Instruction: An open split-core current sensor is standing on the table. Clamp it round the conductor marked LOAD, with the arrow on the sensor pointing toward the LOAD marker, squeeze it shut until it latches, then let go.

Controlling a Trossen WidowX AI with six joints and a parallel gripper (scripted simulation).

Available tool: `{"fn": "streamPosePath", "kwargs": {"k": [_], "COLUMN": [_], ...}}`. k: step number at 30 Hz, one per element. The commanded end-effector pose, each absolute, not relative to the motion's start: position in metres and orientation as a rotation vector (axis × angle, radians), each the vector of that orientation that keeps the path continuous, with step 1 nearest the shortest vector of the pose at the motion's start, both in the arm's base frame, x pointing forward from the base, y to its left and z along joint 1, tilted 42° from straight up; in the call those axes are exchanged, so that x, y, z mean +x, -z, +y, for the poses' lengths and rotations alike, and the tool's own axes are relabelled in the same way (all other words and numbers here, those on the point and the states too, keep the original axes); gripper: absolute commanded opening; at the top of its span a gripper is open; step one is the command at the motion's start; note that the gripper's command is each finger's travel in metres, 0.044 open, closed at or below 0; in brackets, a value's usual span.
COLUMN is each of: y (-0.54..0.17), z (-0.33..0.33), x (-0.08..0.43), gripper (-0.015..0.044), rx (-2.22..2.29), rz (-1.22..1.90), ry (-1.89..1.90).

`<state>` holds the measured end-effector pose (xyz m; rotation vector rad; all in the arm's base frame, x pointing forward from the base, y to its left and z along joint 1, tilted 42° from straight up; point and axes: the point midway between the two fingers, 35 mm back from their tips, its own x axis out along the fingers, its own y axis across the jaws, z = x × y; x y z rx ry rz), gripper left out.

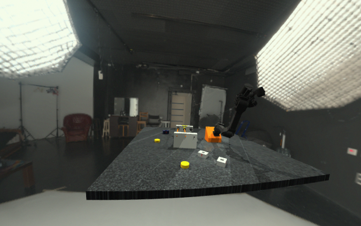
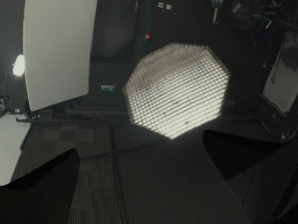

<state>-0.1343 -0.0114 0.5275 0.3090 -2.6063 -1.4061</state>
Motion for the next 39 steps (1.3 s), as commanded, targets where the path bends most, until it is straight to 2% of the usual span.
{"fn": "streamPosePath", "kwargs": {"k": [1, 9, 14, 19, 29, 39], "y": [-0.519, -0.497, -0.479, -0.459, -0.416, -0.361], "z": [-0.065, -0.170, -0.215, -0.231, -0.207, -0.099], "x": [-0.133, -0.080, -0.019, 0.047, 0.179, 0.289], "gripper": [0.0440, 0.0440, 0.0440, 0.0440, 0.0440, 0.0440], "rx": [0.531, 0.842, 0.895, 0.867, 0.659, 0.280], "rz": [-2.350, -1.674, -1.264, -0.931, -0.424, -0.109], "ry": [1.527, 1.580, 1.491, 1.351, 0.951, 0.389]}}
